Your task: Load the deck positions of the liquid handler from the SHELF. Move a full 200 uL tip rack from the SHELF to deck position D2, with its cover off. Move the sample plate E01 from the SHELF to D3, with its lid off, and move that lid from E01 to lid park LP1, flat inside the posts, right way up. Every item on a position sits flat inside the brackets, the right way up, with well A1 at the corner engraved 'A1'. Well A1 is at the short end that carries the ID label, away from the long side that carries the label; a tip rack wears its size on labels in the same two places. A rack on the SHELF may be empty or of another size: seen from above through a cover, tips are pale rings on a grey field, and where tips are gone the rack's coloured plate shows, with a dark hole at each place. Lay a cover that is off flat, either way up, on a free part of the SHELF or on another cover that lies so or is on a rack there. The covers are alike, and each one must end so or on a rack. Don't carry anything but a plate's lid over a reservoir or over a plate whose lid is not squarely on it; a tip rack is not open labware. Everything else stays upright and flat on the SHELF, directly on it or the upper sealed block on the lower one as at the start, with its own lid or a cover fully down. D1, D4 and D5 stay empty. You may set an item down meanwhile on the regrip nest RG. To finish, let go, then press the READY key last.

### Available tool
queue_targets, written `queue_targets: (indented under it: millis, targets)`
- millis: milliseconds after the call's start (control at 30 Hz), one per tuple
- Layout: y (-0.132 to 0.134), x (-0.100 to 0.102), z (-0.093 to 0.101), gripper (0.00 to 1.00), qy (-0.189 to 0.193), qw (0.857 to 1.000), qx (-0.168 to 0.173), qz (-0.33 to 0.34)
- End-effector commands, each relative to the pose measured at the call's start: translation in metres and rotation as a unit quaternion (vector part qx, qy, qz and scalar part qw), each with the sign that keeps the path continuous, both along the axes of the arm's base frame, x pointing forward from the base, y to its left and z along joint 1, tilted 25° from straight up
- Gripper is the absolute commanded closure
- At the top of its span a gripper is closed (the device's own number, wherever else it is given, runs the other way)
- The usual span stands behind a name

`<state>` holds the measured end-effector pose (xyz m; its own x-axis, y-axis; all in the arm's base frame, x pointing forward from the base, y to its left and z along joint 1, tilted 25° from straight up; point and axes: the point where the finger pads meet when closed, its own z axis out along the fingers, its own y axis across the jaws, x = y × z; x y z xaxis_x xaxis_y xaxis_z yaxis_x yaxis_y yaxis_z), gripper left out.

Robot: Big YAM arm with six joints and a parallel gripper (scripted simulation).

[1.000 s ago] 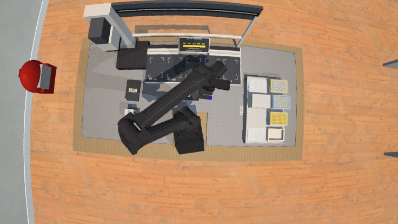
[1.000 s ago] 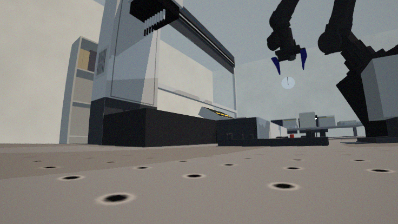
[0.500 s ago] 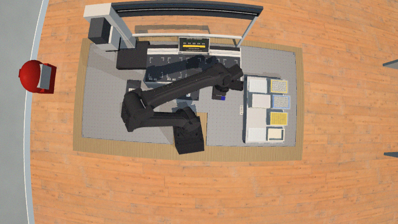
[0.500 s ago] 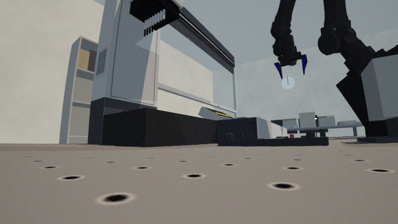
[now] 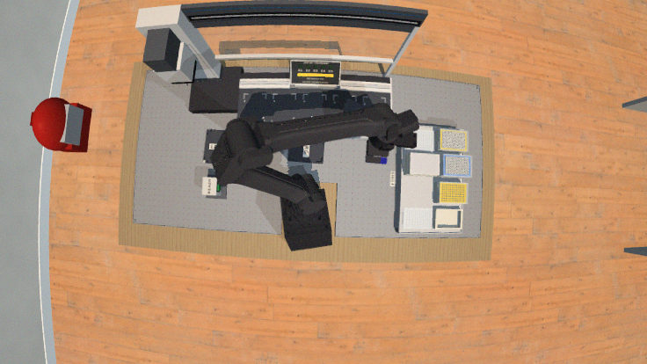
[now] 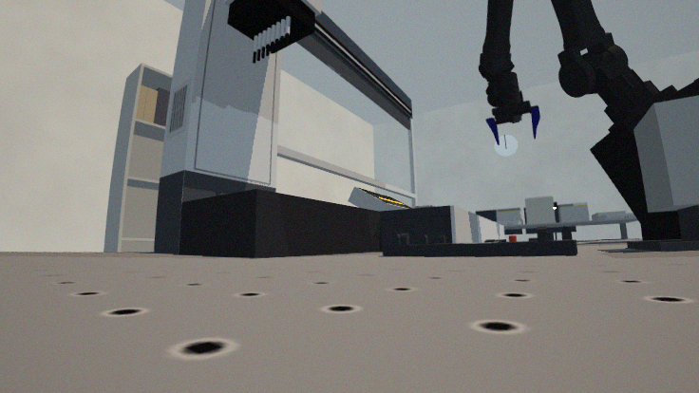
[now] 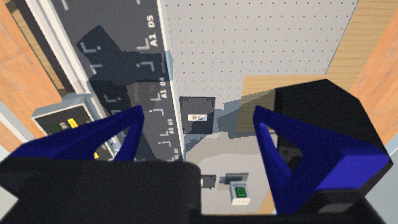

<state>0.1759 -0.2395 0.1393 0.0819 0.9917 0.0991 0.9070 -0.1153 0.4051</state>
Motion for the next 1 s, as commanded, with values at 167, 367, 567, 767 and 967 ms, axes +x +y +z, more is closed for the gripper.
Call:
queue_targets:
  millis: [167,367,567,767,967]
  targets:
    - [-0.051,0.002,0.021,0.00,-0.012,0.999,-0.037,0.010]
    - [-0.084,0.000,0.018,0.00,-0.013,0.999,-0.042,0.009]
    - [-0.113,-0.004,0.015,0.00,-0.011,0.999,-0.040,0.009]
    - [-0.096,0.002,0.014,0.00,-0.010,0.999,-0.037,0.022]
    - [-0.106,0.023,0.023,0.00,-0.008,0.999,-0.029,0.013]
